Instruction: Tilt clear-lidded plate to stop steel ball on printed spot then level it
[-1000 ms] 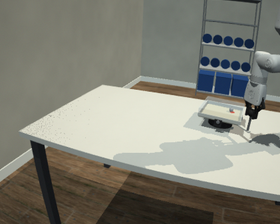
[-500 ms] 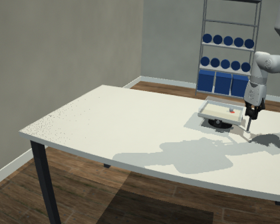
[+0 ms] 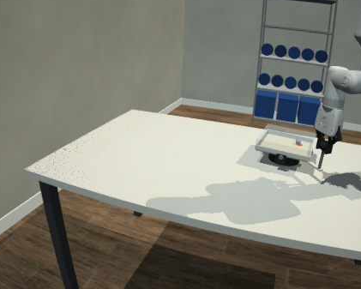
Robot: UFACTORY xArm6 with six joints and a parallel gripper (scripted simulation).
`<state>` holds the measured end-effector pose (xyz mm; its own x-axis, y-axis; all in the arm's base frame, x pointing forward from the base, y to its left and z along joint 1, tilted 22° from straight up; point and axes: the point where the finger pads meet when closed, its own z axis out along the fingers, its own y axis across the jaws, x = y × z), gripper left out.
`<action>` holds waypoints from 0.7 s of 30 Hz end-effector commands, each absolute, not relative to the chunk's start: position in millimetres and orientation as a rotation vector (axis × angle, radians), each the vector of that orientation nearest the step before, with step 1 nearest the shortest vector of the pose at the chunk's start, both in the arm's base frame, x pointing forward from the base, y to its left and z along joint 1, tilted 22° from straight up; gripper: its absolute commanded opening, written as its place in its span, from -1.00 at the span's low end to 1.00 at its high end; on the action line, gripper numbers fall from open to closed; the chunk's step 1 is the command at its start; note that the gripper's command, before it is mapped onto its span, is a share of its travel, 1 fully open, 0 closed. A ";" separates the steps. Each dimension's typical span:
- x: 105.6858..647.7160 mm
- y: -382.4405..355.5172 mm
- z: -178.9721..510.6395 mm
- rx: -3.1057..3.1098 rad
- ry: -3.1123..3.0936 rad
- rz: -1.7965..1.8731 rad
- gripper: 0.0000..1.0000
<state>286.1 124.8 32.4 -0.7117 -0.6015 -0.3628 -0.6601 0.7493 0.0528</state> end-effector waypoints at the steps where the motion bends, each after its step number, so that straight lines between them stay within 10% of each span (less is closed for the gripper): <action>1: 286.3 124.3 32.7 -0.976 2.625 0.253 -1.00; 21: 288.4 126.9 32.5 -0.976 2.625 0.253 -1.00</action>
